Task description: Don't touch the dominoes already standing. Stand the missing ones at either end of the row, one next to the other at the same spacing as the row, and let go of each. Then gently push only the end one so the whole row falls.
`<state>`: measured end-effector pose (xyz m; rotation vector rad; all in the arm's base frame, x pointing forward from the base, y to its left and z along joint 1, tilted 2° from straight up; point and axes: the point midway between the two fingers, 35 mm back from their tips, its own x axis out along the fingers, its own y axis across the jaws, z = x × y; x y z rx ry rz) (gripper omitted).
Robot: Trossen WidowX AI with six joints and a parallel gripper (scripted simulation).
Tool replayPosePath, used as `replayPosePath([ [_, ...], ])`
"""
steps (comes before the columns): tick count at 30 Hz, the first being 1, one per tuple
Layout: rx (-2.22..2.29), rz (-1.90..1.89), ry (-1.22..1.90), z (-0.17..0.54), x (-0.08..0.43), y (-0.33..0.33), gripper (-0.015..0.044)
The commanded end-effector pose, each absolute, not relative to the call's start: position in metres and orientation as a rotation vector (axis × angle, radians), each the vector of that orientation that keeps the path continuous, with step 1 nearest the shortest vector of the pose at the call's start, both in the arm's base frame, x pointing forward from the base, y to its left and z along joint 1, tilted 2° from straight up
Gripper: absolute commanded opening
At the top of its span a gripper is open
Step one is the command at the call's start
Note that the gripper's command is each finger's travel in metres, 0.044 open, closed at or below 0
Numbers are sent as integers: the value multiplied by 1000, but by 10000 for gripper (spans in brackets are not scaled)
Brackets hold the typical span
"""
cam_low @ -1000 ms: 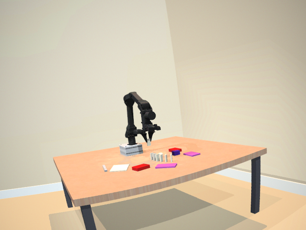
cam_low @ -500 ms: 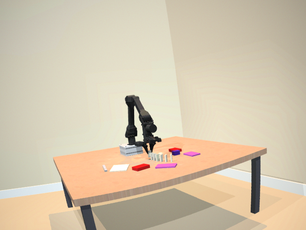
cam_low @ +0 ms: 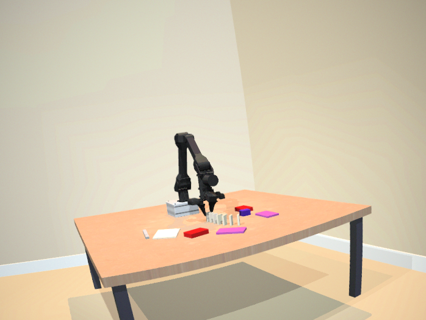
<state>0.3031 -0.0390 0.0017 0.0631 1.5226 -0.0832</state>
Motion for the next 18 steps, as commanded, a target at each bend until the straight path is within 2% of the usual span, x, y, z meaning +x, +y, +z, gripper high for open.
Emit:
replayPosePath([
  [1, 56, -83, 1523, 1, 303, -40, 238],
  [9, 56, -83, 1523, 1, 303, -40, 440],
  [13, 56, -83, 1522, 13, 305, -40, 440],
  [18, 61, -83, 1522, 104, 304, -38, 440],
])
